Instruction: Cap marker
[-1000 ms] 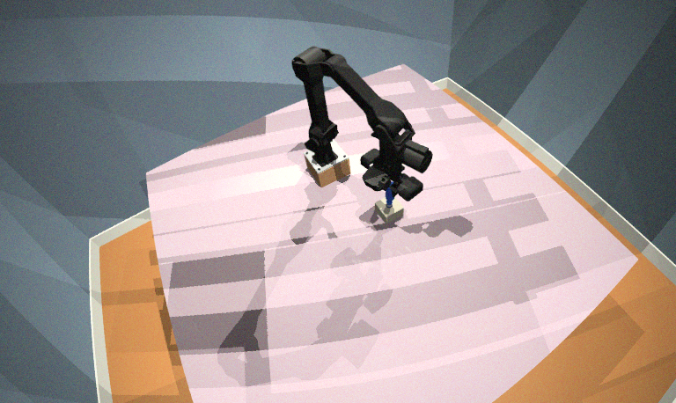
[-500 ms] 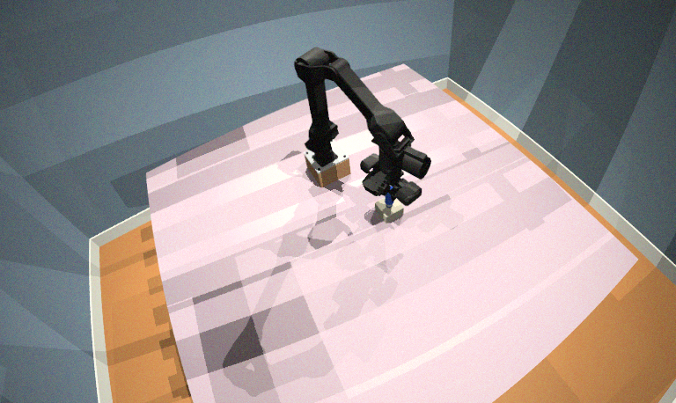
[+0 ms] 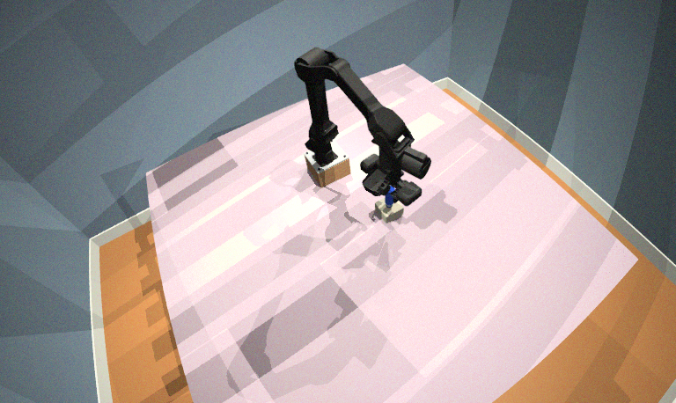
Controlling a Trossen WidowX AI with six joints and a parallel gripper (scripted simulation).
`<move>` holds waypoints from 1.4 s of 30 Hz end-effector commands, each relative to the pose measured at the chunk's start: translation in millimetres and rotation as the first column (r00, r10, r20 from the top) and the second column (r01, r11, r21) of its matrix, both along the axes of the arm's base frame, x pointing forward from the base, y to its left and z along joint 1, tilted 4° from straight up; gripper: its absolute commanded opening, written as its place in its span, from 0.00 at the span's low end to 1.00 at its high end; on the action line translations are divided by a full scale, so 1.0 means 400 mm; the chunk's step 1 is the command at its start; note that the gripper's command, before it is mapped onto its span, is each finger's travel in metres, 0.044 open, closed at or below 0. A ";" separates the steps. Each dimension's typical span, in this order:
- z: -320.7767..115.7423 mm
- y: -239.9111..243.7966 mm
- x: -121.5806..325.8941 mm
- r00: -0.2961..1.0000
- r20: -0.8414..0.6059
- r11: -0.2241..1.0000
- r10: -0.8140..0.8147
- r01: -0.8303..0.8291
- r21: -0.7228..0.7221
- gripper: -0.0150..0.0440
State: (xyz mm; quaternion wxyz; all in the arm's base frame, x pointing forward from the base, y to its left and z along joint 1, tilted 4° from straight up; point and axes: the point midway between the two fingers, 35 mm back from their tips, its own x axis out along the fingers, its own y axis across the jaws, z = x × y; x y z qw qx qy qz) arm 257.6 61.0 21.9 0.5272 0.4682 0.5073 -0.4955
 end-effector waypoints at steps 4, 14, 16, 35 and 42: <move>0.000 0.000 0.000 1.000 0.000 1.000 0.000 0.000 0.000 0.92; 0.182 0.010 0.002 1.000 0.000 1.000 0.000 0.000 0.000 1.00; 0.188 0.010 0.002 1.000 0.000 1.000 0.000 0.000 0.000 1.00; 0.164 0.012 -0.002 0.172 -0.044 0.174 0.984 -0.984 0.043 0.25; 0.164 0.012 -0.002 0.172 -0.044 0.174 0.984 -0.984 0.043 0.25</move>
